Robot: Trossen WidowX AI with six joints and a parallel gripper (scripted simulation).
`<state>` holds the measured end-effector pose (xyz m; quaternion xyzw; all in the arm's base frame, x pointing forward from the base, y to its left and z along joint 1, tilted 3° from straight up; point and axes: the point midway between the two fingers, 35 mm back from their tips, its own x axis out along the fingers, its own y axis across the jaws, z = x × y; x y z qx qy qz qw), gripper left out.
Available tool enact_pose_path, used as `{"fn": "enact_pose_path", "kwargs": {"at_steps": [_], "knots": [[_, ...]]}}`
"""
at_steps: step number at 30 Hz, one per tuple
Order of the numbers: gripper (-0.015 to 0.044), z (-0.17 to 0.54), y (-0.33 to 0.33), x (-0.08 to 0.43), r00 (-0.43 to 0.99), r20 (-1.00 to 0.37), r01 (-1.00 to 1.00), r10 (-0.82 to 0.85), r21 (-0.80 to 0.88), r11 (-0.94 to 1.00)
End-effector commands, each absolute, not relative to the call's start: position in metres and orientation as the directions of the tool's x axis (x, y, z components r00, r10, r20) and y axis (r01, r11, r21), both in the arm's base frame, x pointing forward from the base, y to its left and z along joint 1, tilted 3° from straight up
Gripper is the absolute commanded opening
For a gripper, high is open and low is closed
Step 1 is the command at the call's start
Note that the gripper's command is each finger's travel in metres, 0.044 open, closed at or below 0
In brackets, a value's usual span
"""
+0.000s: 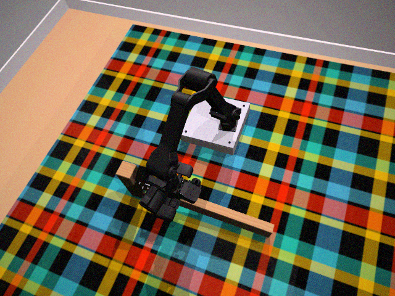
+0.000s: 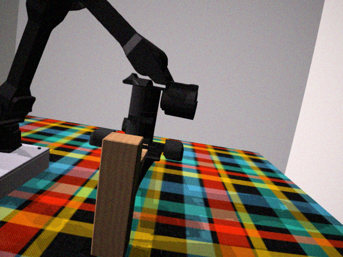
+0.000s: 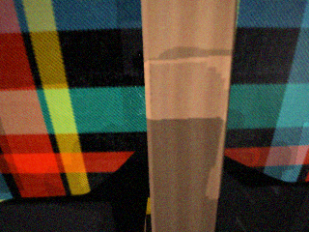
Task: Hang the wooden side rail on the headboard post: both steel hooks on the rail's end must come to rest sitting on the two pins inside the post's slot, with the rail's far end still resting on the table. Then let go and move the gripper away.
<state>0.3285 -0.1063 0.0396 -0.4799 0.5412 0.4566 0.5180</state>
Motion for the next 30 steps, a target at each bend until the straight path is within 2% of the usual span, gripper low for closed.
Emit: {"fn": "enact_pose_path", "kwargs": {"at_steps": [1,30], "knots": [[0.0000,0.0424,-0.1079,0.3288,0.009,-0.999,-0.993,-0.049,-0.015,0.119],[0.0000,0.0435,-0.1114,0.3304,0.009,-0.999,-0.993,-0.049,-0.015,0.119]]}}
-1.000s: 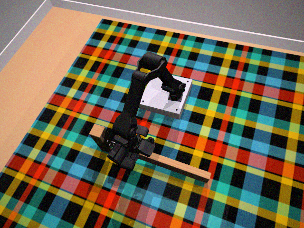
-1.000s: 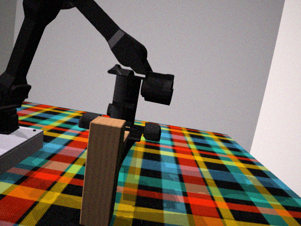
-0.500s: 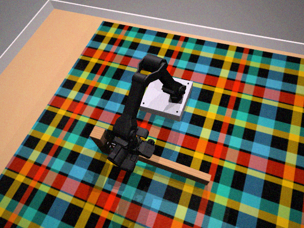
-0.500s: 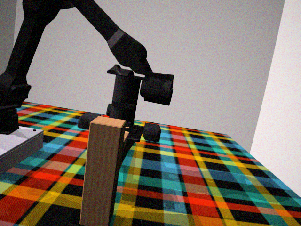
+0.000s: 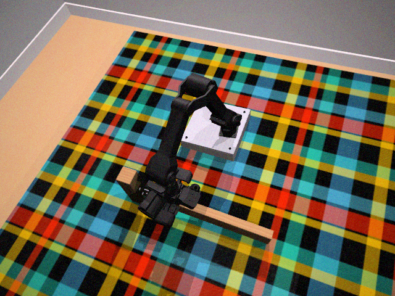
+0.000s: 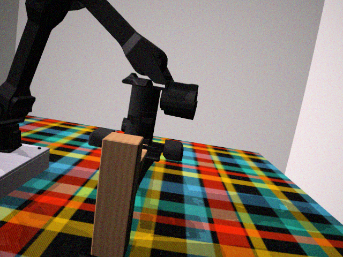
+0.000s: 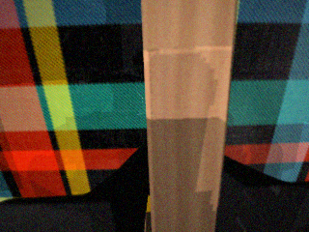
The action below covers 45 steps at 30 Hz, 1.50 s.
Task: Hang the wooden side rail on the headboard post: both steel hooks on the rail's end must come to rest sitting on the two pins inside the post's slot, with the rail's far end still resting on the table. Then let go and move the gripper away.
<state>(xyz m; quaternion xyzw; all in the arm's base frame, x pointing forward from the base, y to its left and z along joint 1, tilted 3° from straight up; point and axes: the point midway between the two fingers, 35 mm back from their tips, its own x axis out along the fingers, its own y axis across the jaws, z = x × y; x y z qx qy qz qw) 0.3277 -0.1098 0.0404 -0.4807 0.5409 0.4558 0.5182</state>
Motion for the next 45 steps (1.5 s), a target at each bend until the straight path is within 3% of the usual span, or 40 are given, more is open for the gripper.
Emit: {"fn": "enact_pose_path", "kwargs": {"at_steps": [1,45], "knots": [[0.0000,0.0434,-0.1115,0.3303,0.009,-0.999,-0.993,-0.049,-0.015,0.119],[0.0000,0.0431,-0.1163,0.3284,0.009,-0.999,-0.993,-0.050,-0.015,0.119]]}}
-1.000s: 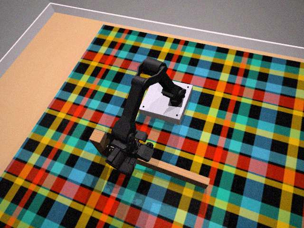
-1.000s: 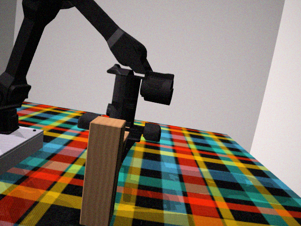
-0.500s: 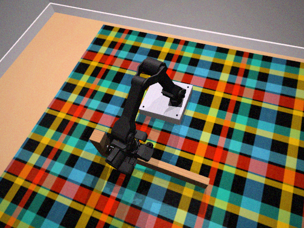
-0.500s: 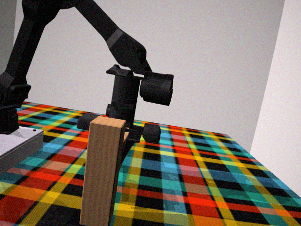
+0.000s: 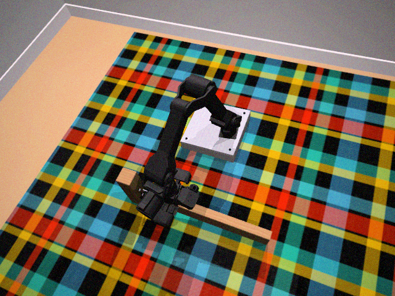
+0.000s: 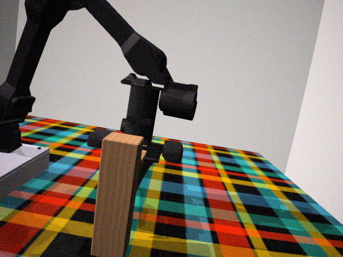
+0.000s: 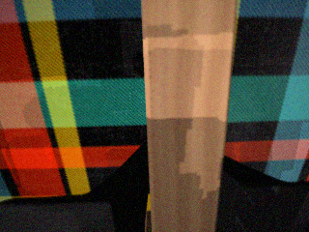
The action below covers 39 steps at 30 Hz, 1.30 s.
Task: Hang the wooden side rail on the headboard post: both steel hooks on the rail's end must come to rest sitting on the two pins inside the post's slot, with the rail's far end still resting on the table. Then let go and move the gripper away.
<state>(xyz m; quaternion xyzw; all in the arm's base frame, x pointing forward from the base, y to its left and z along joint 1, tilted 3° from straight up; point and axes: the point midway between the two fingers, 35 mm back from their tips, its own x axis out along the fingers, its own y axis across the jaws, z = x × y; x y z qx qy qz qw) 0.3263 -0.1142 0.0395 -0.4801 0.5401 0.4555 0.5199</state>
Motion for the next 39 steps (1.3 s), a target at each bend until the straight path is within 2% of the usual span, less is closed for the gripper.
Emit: {"fn": "enact_pose_path", "kwargs": {"at_steps": [1,39], "knots": [[0.0000,0.0433,-0.1165,0.3285,0.009,-0.999,-0.993,-0.050,-0.015,0.119],[0.0000,0.0411,-0.1206,0.3259,0.009,-0.999,-0.993,-0.050,-0.015,0.119]]}}
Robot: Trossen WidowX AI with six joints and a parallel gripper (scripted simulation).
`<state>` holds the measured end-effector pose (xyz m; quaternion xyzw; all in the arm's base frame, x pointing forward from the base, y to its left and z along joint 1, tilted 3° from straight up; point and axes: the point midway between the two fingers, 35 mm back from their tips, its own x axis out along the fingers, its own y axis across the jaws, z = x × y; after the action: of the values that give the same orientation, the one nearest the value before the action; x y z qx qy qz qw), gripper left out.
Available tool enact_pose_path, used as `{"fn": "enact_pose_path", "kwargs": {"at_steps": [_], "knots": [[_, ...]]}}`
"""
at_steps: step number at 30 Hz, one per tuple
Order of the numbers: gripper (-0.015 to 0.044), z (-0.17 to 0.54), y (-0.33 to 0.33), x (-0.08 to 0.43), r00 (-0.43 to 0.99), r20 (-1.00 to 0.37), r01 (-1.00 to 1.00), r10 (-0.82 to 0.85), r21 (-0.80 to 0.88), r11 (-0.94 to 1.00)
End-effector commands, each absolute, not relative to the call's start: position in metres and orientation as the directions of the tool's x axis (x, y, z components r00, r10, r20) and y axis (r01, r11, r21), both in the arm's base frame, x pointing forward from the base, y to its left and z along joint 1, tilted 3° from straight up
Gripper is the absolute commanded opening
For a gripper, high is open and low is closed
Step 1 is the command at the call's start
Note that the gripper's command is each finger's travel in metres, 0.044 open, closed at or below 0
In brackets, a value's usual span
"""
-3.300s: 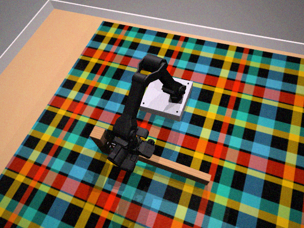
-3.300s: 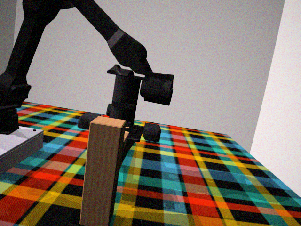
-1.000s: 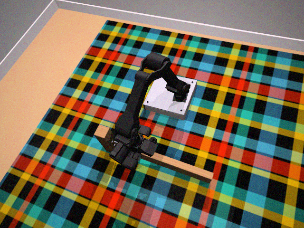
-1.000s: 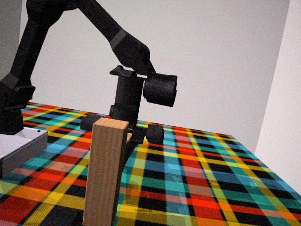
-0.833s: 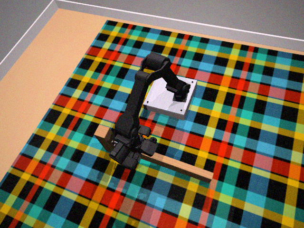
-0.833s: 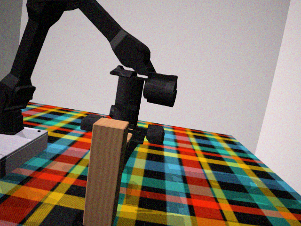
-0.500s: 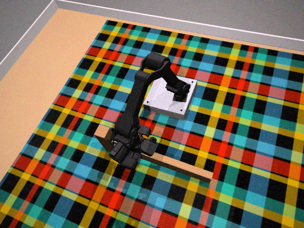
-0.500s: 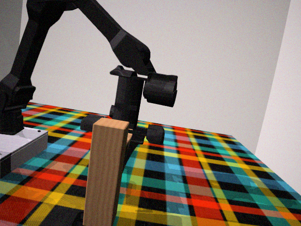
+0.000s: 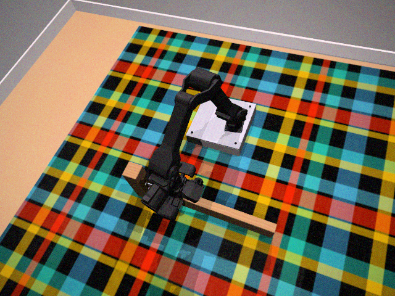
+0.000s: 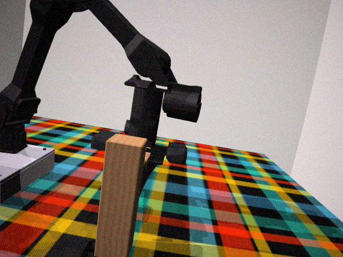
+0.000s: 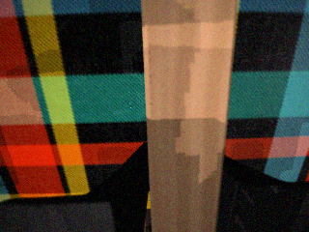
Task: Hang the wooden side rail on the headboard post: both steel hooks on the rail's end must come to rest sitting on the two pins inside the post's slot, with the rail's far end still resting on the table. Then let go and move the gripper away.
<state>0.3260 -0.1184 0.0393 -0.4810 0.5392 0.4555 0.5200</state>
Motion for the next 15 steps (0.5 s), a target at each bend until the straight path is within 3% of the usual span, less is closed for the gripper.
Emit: {"fn": "enact_pose_path", "kwargs": {"at_steps": [1,15], "knots": [[0.0000,0.0413,-0.1207,0.3259,0.009,-0.999,-0.993,-0.050,-0.015,0.119],[0.0000,0.0430,-0.1224,0.3273,0.009,-0.999,-0.993,-0.050,-0.015,0.119]]}}
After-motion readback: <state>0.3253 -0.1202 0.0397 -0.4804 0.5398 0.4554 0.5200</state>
